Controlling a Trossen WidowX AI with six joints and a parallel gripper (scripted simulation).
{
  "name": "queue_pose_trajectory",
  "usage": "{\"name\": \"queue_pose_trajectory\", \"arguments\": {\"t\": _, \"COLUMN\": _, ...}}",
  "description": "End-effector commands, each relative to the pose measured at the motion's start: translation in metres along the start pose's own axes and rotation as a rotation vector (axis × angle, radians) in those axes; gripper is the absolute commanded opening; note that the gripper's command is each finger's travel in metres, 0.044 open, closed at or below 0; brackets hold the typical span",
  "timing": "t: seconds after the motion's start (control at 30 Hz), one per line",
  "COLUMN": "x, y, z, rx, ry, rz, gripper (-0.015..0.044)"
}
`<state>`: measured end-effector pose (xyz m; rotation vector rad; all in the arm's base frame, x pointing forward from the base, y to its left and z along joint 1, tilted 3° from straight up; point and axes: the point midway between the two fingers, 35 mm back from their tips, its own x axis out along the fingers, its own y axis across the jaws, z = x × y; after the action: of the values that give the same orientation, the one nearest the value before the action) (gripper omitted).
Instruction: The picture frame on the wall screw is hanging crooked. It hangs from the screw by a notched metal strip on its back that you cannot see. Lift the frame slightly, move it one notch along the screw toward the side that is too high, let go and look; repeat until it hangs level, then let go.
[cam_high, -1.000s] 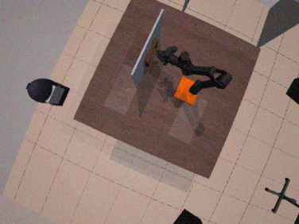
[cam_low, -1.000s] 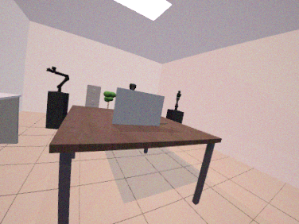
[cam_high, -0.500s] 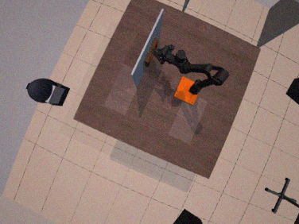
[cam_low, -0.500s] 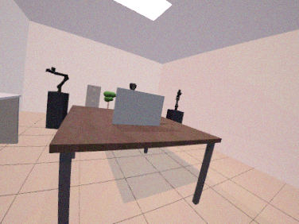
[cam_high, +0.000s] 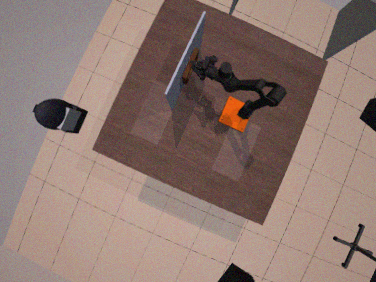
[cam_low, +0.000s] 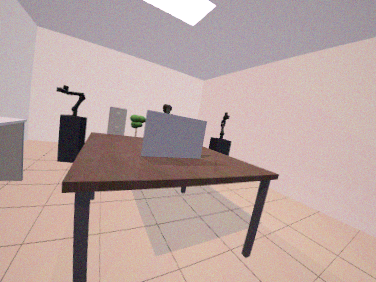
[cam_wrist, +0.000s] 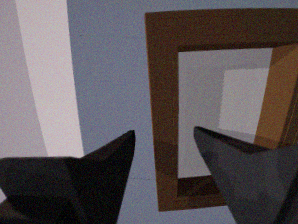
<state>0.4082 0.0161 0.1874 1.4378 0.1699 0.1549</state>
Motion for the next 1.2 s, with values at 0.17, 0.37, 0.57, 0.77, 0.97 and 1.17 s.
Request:
{"name": "queue_pose_trajectory", "arguments": {"t": 0.17, "x": 0.0002, "y": 0.0003, "z": 0.0006, "rx": 0.003, "ry": -0.005, "rz": 0.001, "gripper": 0.026}}
{"name": "queue_pose_trajectory", "arguments": {"t": 0.37, "x": 0.0002, "y": 0.0003, "z": 0.0006, "rx": 0.003, "ry": -0.005, "rz": 0.001, "gripper": 0.026}}
{"name": "queue_pose_trajectory", "arguments": {"t": 0.57, "x": 0.0002, "y": 0.0003, "z": 0.0006, "rx": 0.003, "ry": -0.005, "rz": 0.001, "gripper": 0.026}}
{"name": "queue_pose_trajectory", "arguments": {"t": 0.77, "x": 0.0004, "y": 0.0004, "z": 0.001, "rx": 0.003, "ry": -0.005, "rz": 0.001, "gripper": 0.026}}
{"name": "queue_pose_trajectory", "arguments": {"t": 0.97, "x": 0.0004, "y": 0.0004, "z": 0.001, "rx": 0.003, "ry": -0.005, "rz": 0.001, "gripper": 0.0129}}
{"name": "queue_pose_trajectory", "arguments": {"t": 1.17, "x": 0.0004, "y": 0.0004, "z": 0.001, "rx": 0.003, "ry": -0.005, "rz": 0.001, "gripper": 0.005}}
